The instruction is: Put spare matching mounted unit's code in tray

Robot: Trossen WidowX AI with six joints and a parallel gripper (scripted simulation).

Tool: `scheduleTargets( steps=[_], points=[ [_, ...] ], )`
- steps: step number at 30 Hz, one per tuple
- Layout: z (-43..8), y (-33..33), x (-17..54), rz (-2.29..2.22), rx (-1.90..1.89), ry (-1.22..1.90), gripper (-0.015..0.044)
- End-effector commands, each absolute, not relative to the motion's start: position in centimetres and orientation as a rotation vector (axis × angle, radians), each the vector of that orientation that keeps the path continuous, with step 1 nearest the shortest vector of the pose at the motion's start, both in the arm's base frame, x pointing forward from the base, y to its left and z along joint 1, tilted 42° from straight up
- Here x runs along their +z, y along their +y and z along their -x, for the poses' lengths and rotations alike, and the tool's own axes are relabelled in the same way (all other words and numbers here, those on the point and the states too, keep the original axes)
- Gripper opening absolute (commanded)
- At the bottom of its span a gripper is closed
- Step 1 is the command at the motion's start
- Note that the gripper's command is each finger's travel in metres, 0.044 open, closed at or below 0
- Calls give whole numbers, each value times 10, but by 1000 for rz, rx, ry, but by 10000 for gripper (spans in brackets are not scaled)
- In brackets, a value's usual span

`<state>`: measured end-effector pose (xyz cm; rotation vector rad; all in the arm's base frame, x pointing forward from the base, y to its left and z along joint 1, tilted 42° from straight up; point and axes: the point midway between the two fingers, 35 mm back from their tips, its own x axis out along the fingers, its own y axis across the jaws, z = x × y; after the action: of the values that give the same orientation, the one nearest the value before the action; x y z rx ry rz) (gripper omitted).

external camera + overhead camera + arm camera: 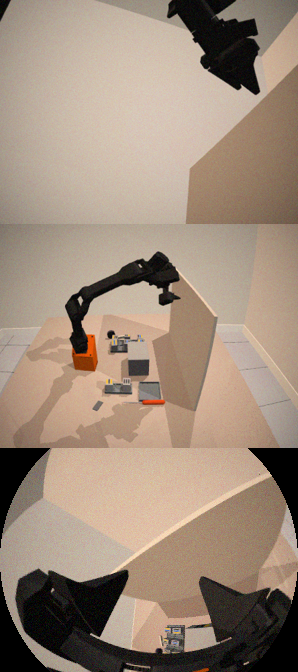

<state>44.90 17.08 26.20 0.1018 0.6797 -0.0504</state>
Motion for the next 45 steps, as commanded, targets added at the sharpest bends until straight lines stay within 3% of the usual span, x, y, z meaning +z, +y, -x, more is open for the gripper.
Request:
scheduleTargets(
  steps=[1, 13, 37, 45],
  points=[
    [-444, 149, 189, 36, -200, 918, 440],
    [-380, 77, 62, 559, -554, 1528, 440],
    [-378, 78, 59, 579, -547, 1541, 440],
    [-319, 150, -12, 970, -80, 1688, 440]
  ],
)
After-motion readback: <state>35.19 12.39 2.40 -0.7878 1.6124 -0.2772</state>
